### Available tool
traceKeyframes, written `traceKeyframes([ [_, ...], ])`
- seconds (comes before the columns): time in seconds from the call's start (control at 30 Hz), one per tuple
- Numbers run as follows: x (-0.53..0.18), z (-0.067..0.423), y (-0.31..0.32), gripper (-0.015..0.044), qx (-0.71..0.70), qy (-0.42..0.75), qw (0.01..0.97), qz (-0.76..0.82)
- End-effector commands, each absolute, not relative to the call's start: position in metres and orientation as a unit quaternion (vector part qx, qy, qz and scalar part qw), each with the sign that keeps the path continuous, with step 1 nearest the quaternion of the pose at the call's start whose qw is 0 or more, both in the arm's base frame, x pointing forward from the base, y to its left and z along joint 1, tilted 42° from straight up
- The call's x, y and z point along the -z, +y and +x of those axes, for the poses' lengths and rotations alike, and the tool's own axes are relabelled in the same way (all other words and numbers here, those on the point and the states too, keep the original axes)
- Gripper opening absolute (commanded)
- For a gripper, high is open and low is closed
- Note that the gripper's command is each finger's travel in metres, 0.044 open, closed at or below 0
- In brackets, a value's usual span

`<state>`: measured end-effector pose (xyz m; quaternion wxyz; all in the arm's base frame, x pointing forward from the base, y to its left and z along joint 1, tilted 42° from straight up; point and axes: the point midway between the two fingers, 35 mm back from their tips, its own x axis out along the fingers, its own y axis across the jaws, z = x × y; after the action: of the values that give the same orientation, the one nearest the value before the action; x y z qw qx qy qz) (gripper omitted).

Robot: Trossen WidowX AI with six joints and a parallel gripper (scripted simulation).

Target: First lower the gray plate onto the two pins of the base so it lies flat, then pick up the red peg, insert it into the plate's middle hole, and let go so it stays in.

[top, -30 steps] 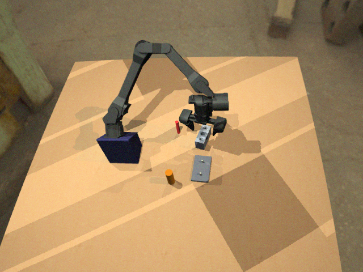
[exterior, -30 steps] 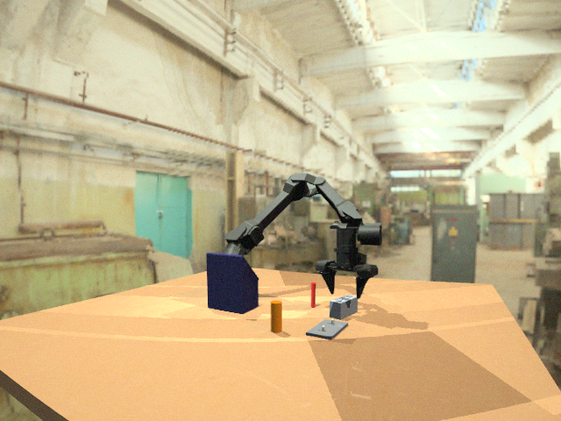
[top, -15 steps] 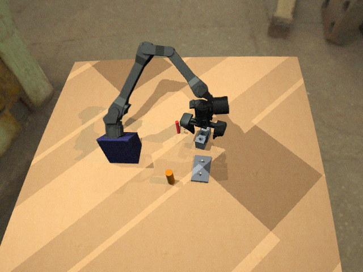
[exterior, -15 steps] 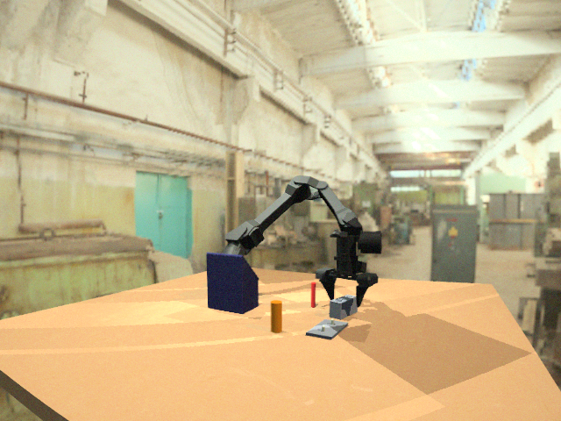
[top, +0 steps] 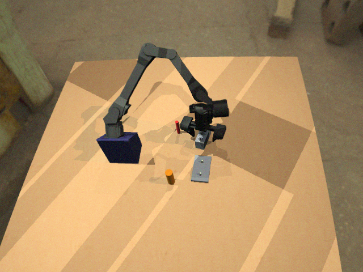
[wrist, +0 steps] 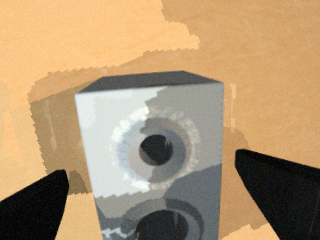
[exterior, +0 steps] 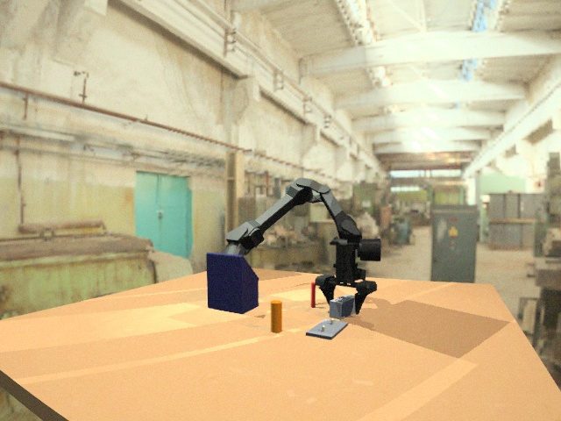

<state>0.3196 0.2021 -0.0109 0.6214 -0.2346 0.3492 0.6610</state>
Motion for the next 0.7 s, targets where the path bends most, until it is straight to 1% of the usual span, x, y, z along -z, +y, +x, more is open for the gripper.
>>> traceKeyframes([
  [0.0,0.0136,0.3182,0.2024,0.0361,-0.66,0.352,0.621,-0.231],
  [0.23,0.0136,0.3182,0.2024,0.0177,-0.66,0.352,0.621,-0.231],
  [0.47,0.0136,0.3182,0.2024,0.0131,-0.66,0.352,0.621,-0.231],
  [0.63,0.0083,0.3204,0.1973,0.0,-0.66,0.353,0.621,-0.232],
  [0.67,0.0062,0.3212,0.1953,0.0,-0.66,0.353,0.621,-0.232],
])
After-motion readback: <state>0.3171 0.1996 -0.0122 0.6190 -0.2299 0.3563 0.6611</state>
